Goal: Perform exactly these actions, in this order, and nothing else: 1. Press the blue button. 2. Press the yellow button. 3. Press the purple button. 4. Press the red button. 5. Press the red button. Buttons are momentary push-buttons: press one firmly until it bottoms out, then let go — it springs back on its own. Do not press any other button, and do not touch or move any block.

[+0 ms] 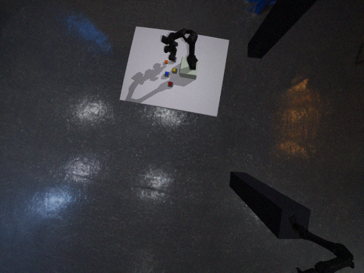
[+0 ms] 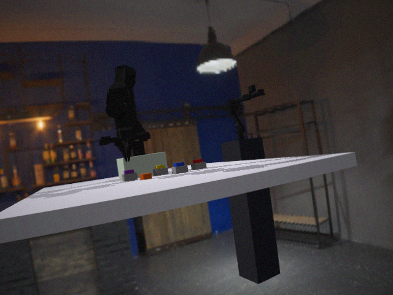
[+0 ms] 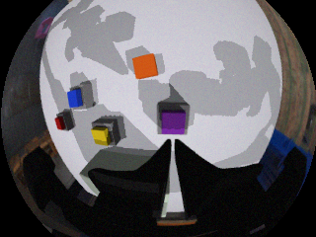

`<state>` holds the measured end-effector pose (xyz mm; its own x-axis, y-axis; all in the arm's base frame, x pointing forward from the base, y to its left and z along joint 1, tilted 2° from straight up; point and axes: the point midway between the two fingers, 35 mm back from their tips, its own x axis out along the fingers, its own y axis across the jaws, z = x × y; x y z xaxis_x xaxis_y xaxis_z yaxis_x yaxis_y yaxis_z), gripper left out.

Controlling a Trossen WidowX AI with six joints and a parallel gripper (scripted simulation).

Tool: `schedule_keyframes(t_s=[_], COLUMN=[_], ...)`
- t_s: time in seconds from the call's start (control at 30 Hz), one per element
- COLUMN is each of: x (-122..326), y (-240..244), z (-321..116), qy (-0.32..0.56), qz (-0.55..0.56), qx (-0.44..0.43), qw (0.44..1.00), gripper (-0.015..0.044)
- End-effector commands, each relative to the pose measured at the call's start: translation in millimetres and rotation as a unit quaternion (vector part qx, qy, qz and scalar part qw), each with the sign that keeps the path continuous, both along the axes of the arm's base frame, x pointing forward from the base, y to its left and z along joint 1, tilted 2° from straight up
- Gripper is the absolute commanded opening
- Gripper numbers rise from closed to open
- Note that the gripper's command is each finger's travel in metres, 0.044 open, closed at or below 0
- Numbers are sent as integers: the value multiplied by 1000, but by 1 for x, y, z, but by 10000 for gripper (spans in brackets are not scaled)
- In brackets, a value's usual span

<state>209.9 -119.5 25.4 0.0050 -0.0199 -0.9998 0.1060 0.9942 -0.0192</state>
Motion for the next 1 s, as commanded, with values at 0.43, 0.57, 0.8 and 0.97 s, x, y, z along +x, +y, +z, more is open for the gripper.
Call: schedule_keyframes(t_s=[0.43,0.57,0.8,0.97], x=[44,54,55,42], y=[69,111,189,244], z=[55,55,53,51], qy=[-32,-27,-21,-18], qz=[25,20,12,6], qx=[9,11,11,10], qw=[999,999,1000,1000], gripper=[20,20,20,20])
